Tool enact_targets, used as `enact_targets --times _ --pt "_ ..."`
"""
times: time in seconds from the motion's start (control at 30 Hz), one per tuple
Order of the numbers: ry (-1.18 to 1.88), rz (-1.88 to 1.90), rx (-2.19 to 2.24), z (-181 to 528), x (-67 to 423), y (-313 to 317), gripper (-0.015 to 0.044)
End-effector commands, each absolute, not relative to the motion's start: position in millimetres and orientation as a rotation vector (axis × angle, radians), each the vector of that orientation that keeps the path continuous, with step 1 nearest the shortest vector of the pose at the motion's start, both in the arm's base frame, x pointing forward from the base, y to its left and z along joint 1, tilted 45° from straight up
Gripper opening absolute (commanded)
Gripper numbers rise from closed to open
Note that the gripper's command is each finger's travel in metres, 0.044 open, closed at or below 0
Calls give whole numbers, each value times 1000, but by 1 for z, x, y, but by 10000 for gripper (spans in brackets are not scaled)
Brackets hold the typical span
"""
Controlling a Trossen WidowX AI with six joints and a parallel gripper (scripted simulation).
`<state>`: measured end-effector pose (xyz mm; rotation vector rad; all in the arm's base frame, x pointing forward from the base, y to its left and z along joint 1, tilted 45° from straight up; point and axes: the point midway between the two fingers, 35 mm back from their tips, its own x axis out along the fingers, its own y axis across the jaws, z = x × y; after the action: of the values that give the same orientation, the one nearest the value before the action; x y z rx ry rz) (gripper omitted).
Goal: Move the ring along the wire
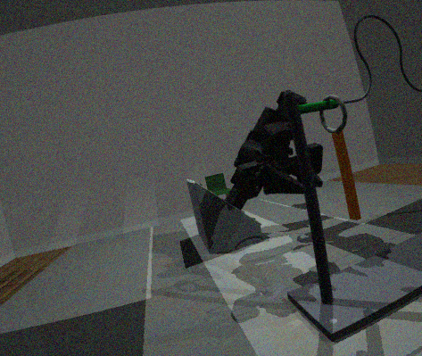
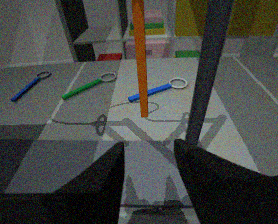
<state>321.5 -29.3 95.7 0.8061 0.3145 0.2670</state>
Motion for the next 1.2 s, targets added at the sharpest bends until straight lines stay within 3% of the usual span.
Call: enact_targets --times 0.0,0.23,0.43,0.6,1.17 --pt "316 272 803 96 321 -28 160" --pt "316 272 803 96 321 -28 160" --pt "311 268 809 100 280 -40 318" --pt "311 268 809 100 278 -40 440" --pt "311 268 809 100 278 -40 440"
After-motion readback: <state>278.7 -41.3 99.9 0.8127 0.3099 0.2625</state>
